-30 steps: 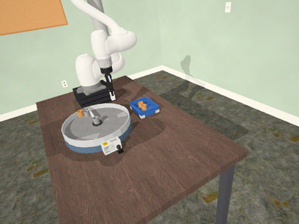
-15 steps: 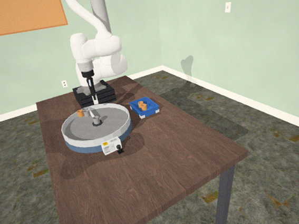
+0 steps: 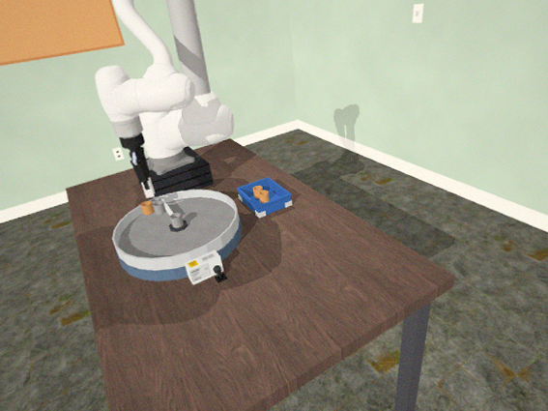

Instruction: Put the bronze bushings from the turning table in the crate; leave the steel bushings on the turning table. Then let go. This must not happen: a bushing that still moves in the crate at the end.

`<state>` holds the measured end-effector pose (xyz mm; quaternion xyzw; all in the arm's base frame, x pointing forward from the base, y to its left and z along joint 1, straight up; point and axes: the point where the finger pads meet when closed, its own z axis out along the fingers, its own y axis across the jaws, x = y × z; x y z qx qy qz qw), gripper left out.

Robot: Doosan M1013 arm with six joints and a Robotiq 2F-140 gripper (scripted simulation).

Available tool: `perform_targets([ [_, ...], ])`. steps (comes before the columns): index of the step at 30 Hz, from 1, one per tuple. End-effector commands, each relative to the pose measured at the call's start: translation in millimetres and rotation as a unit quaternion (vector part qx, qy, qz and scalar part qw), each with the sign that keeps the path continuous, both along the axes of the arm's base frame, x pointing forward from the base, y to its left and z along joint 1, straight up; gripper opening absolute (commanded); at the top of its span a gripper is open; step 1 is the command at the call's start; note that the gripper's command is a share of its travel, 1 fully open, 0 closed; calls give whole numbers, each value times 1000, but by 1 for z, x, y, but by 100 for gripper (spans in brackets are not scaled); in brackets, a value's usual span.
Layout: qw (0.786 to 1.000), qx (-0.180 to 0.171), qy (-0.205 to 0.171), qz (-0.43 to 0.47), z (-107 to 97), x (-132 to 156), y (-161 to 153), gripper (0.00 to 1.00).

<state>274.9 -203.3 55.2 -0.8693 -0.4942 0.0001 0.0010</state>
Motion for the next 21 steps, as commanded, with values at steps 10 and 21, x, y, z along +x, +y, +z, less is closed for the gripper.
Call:
perform_targets([
  [10,1000,1,0,-12,0,-12,-26,10],
  [21,1000,1,0,-13,0,-12,-27,10],
])
